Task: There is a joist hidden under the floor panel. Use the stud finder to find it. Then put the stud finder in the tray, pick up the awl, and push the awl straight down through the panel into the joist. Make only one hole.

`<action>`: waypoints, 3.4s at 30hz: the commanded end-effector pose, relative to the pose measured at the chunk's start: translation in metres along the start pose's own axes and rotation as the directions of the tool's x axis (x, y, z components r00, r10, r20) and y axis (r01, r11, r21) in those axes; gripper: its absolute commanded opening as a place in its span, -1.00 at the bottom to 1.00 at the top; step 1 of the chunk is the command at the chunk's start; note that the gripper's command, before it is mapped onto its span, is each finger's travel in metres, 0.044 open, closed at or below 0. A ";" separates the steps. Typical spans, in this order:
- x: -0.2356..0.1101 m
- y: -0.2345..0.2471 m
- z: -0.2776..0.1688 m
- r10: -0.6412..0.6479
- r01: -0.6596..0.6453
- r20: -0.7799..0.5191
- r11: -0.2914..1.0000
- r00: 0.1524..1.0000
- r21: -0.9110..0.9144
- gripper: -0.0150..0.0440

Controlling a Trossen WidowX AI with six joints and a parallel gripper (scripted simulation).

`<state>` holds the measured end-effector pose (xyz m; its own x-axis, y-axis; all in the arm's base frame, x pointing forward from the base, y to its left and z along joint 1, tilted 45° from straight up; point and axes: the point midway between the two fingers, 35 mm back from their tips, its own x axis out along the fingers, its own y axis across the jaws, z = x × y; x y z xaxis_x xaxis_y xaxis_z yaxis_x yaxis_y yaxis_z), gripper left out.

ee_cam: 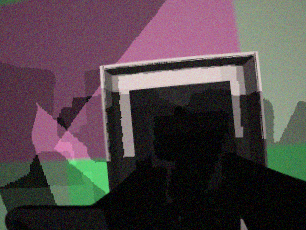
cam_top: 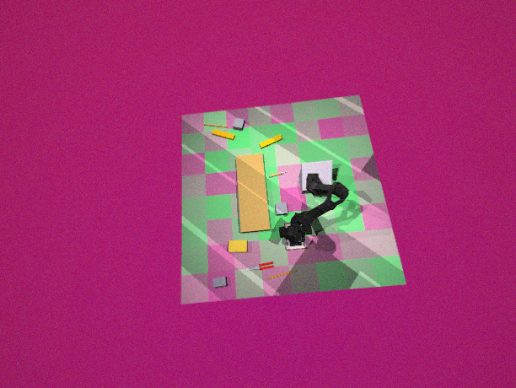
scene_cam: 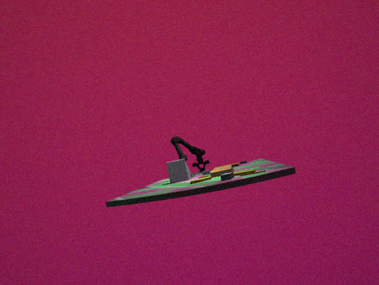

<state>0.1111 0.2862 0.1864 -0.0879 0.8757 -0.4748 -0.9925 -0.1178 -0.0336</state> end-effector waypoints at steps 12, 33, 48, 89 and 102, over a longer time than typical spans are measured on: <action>0.000 0.000 0.000 0.000 0.000 0.000 1.000 1.000 0.000 0.58; -0.074 -0.102 -0.084 -0.088 0.167 -0.231 0.920 0.969 0.353 1.00; -0.133 -0.128 -0.329 0.022 0.338 -0.376 0.395 0.926 0.854 1.00; -0.109 -0.095 -0.408 0.068 0.299 -0.312 0.152 0.948 0.942 1.00; -0.093 -0.094 -0.412 0.069 0.297 -0.310 0.152 0.948 0.943 1.00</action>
<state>0.2536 0.0180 -0.1250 -0.1104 0.6702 -0.7339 -0.2715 0.6900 0.6709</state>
